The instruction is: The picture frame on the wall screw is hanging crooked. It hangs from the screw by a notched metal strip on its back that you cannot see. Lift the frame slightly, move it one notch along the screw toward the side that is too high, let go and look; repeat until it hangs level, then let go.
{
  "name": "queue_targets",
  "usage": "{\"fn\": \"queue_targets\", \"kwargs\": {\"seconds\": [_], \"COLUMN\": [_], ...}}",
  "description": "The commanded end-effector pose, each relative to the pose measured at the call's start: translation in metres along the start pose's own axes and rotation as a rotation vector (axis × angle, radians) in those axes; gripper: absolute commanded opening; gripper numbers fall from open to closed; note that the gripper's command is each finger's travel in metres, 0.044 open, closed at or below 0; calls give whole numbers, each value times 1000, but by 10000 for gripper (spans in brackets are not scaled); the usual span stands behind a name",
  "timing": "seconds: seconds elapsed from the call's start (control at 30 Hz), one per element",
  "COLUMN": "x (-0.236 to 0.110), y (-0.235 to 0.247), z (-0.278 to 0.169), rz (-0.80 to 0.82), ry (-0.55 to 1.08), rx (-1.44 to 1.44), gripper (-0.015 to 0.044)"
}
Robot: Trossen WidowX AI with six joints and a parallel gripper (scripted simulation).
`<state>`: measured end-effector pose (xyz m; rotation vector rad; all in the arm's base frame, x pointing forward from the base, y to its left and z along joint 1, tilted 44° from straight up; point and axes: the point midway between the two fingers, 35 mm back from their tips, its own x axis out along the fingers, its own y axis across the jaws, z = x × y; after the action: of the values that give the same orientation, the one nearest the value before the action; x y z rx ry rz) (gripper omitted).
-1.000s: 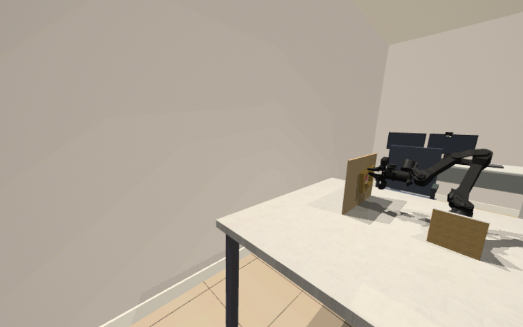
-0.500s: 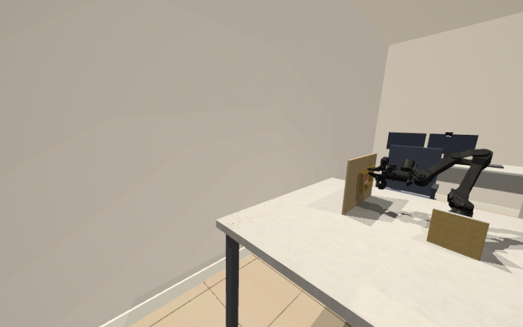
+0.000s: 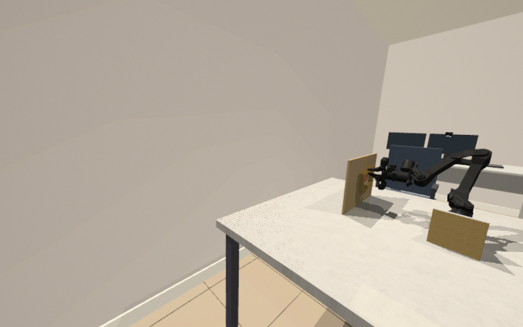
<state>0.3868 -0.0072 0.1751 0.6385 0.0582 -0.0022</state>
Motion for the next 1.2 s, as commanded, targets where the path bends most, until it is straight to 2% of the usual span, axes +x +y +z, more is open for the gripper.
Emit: {"fn": "queue_targets", "kwargs": {"seconds": [0.0, 1.17], "x": [0, 0], "y": [0, -2], "z": [0, 0], "rz": [10, 6], "ry": [2, 2], "rx": [-2, 79], "gripper": [0, 0]}}
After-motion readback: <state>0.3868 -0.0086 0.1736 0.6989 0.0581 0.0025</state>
